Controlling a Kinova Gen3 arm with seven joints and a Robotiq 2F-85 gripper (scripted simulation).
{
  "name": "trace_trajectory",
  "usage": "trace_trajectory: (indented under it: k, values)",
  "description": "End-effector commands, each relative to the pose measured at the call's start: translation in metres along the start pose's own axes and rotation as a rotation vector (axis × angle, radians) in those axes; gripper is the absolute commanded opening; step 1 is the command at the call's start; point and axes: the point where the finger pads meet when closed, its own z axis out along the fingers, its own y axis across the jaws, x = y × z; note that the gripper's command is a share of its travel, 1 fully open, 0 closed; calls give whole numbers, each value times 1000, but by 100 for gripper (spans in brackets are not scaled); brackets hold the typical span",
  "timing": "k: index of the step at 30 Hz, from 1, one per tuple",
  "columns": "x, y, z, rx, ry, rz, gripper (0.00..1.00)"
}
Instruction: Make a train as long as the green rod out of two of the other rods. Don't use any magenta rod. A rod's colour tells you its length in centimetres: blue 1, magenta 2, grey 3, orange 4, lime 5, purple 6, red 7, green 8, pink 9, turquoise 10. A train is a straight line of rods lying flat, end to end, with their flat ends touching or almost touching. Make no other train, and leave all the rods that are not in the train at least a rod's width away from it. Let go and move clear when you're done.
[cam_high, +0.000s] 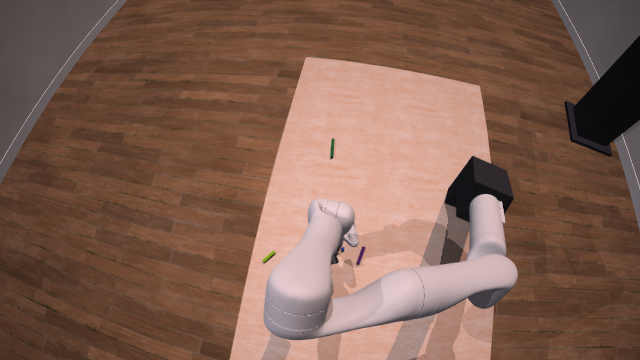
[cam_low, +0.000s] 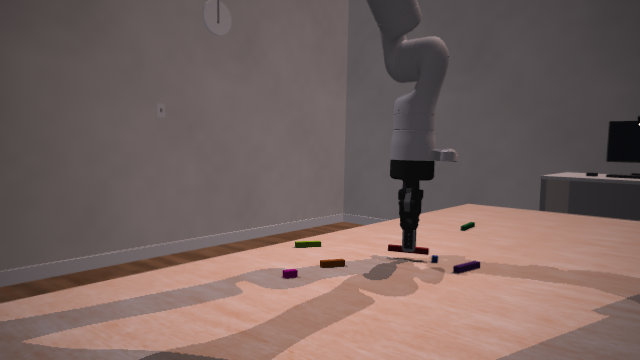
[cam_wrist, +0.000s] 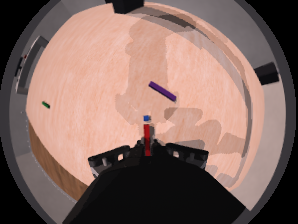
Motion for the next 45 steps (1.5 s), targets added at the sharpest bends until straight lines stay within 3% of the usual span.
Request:
trace_trajectory:
  k: [1,45]
  values:
    - [-2,-3,1,6,-5,-5,5]
    - [2,-2,1,6,-4,-1,5]
